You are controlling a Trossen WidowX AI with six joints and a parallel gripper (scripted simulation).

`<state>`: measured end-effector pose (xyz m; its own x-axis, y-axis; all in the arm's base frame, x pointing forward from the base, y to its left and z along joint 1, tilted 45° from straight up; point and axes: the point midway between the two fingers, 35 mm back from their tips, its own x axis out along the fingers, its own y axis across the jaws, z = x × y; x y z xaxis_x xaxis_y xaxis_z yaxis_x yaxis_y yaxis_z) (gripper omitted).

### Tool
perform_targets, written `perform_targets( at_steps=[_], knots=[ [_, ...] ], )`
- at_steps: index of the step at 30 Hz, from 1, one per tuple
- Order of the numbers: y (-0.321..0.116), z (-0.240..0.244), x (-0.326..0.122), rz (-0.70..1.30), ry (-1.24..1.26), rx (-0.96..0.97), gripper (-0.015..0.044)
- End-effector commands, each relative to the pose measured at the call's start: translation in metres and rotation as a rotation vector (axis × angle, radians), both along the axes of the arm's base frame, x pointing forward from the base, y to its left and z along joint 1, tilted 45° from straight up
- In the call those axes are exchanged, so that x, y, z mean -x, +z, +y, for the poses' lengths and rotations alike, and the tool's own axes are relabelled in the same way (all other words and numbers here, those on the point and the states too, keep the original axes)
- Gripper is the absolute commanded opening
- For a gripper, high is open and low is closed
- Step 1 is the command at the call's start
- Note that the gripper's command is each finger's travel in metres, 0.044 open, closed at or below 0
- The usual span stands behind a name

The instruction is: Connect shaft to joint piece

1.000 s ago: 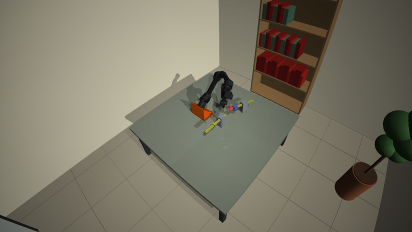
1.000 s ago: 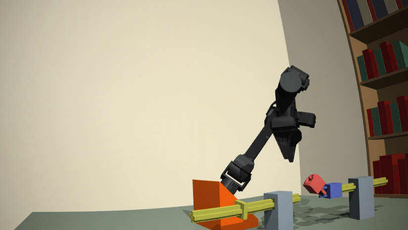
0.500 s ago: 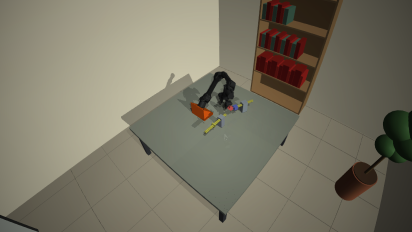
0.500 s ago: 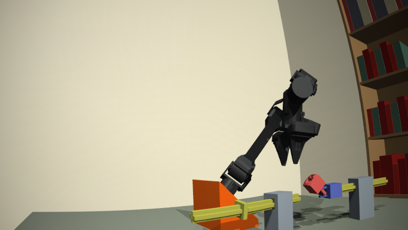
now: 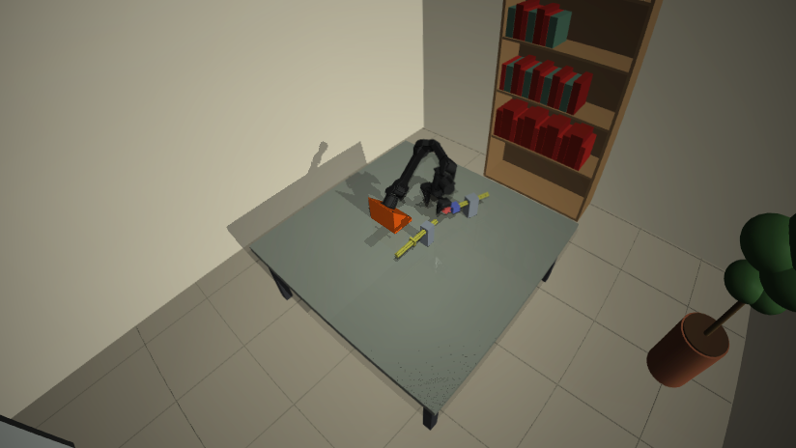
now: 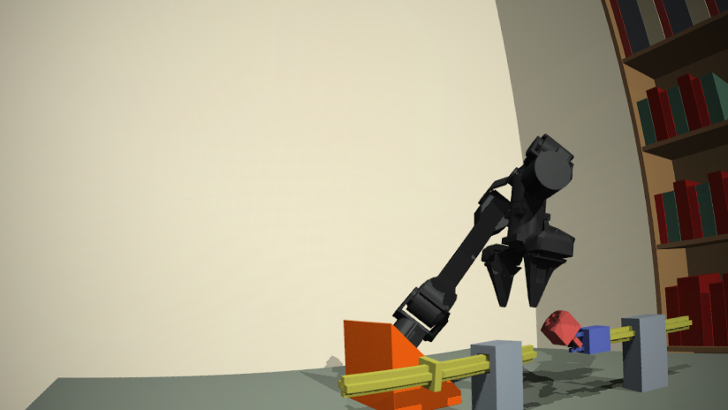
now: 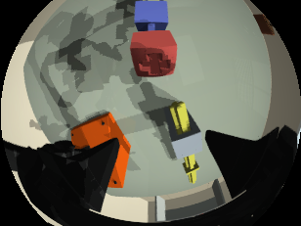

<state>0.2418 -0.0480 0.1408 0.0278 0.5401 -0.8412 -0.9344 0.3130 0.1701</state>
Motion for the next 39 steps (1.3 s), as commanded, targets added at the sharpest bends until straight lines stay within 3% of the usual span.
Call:
perform_targets(
  at_steps=[1,10,26,39],
  knots=[
    [-0.008,0.009,0.000,0.000,-0.005,-0.003,0.0440],
    [-0.029,0.030,-0.002,-0.001,-0.005,-0.006,0.0440],
    [0.018,0.076,-0.025,-0.003,-0.005,-0.008,0.0440],
    [0.006,0.085,-0.027,-0.003,-0.005,-0.008,0.0440]
  ],
)
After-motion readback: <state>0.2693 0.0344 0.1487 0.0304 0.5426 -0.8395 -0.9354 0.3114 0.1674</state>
